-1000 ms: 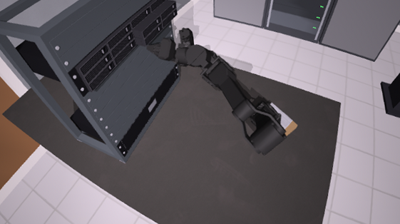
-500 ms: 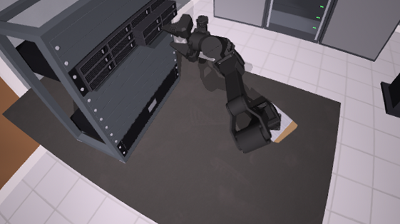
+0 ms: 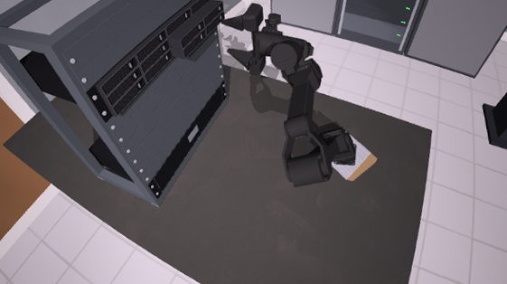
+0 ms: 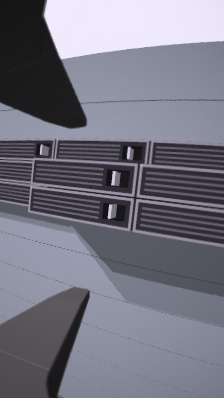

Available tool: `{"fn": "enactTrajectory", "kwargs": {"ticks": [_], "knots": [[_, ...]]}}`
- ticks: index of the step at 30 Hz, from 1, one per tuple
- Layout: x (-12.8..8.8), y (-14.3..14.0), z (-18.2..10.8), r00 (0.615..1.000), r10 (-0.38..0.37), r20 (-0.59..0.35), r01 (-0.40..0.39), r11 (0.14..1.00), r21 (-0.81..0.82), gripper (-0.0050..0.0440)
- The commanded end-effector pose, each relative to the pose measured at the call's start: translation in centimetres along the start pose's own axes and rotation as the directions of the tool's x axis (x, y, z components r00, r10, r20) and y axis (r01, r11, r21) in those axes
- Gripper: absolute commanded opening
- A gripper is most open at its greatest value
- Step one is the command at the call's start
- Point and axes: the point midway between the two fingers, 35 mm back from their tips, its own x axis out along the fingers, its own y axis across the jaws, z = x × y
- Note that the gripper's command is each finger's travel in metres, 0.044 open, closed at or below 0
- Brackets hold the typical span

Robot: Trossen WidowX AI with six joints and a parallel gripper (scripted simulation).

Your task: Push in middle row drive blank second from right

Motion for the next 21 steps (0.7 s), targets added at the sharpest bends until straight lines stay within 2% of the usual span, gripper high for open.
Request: {"fn": "enactTrajectory", "kwargs": {"ticks": [1,21], "knots": [[-0.8,0.3,0.6,1.0,-0.003,0.001,0.003,0.999,0.054,0.044],[-1.9,0.6,1.2,1.0,-0.012,0.017,0.01,0.992,0.127,0.044]]}}
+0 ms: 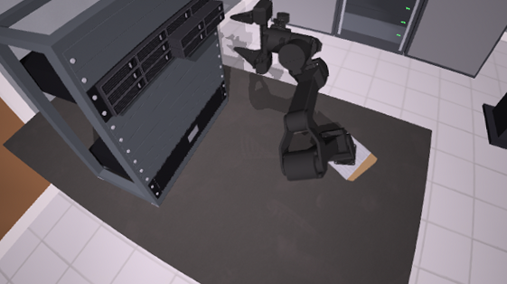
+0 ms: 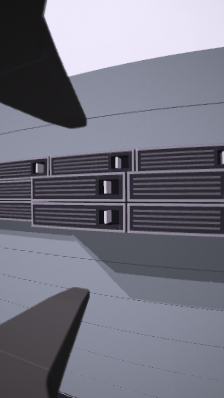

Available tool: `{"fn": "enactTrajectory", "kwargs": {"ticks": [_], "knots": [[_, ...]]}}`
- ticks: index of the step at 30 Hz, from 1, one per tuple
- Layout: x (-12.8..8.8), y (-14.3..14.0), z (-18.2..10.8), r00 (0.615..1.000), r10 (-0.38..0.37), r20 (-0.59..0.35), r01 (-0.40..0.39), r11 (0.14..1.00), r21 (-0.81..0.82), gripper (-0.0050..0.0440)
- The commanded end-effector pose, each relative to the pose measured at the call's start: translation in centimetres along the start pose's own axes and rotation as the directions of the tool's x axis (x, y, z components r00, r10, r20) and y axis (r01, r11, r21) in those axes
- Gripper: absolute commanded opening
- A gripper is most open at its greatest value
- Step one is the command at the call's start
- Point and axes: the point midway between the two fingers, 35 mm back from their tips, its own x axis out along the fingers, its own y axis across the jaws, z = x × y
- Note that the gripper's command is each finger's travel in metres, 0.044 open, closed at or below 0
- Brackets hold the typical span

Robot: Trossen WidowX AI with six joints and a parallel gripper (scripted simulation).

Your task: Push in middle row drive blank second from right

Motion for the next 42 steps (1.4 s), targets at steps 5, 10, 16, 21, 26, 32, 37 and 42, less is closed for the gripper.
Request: {"fn": "enactTrajectory", "kwargs": {"ticks": [5,10,16,21,26,32,37,42], "knots": [[-0.1,0.0,0.2,1.0,0.0,0.003,0.0,1.0,0.007,0.044],[-0.1,0.0,0.2,1.0,0.0,0.003,0.0,1.0,0.007,0.044],[-0.1,0.0,0.1,1.0,0.0,0.003,0.0,1.0,0.007,0.044],[0.1,0.0,-0.2,1.0,0.0,0.002,0.0,1.0,0.007,0.044],[0.9,-0.1,-1.3,1.0,0.0,0.002,0.0,1.0,0.007,0.044],[2.7,-0.2,-3.8,1.0,0.0,0.002,0.0,1.0,0.007,0.044],[3.7,-0.3,-5.2,1.0,0.0,0.002,0.0,1.0,0.007,0.044],[3.9,-0.3,-5.4,1.0,0.0,0.002,0.0,1.0,0.007,0.044]]}}
